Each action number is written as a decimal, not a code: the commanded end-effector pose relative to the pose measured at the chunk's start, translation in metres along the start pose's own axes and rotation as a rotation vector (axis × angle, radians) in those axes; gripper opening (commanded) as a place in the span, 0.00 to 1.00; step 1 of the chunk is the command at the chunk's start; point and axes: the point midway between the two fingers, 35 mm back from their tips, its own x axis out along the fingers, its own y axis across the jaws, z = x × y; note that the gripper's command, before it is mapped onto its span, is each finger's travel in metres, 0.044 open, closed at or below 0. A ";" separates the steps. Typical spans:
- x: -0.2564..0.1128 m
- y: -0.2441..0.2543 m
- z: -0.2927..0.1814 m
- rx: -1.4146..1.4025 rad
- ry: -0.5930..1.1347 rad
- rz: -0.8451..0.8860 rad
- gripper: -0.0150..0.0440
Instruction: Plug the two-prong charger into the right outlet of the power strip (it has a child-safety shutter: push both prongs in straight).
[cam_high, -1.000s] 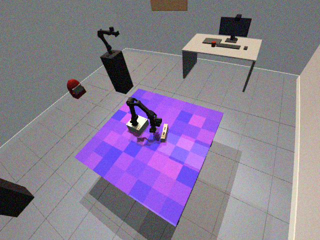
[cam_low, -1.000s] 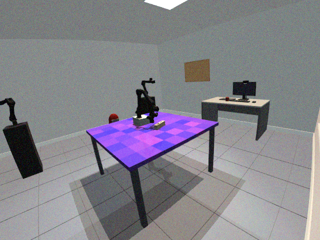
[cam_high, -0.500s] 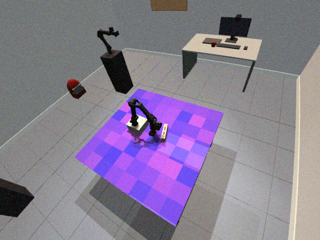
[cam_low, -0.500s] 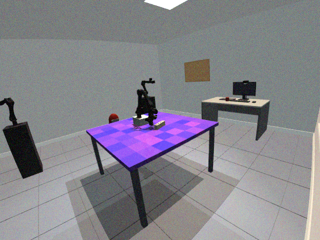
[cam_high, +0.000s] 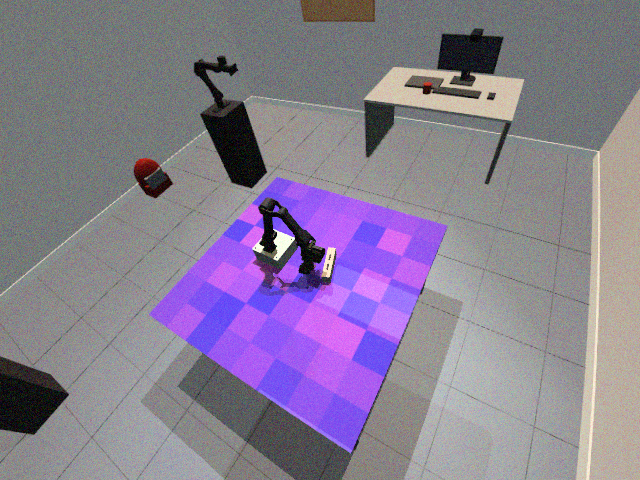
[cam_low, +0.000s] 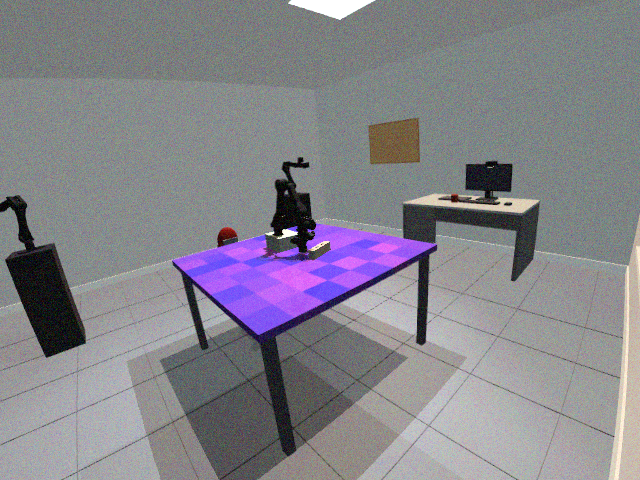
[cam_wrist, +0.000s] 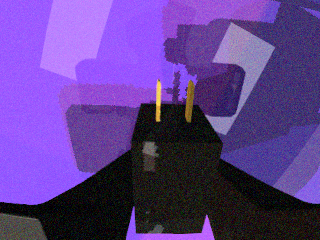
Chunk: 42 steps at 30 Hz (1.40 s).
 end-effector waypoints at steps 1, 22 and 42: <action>-0.001 -0.001 0.007 0.002 -0.007 0.005 0.25; 0.000 -0.005 0.032 0.014 -0.010 0.005 0.25; 0.000 -0.006 0.042 0.019 -0.010 0.005 0.25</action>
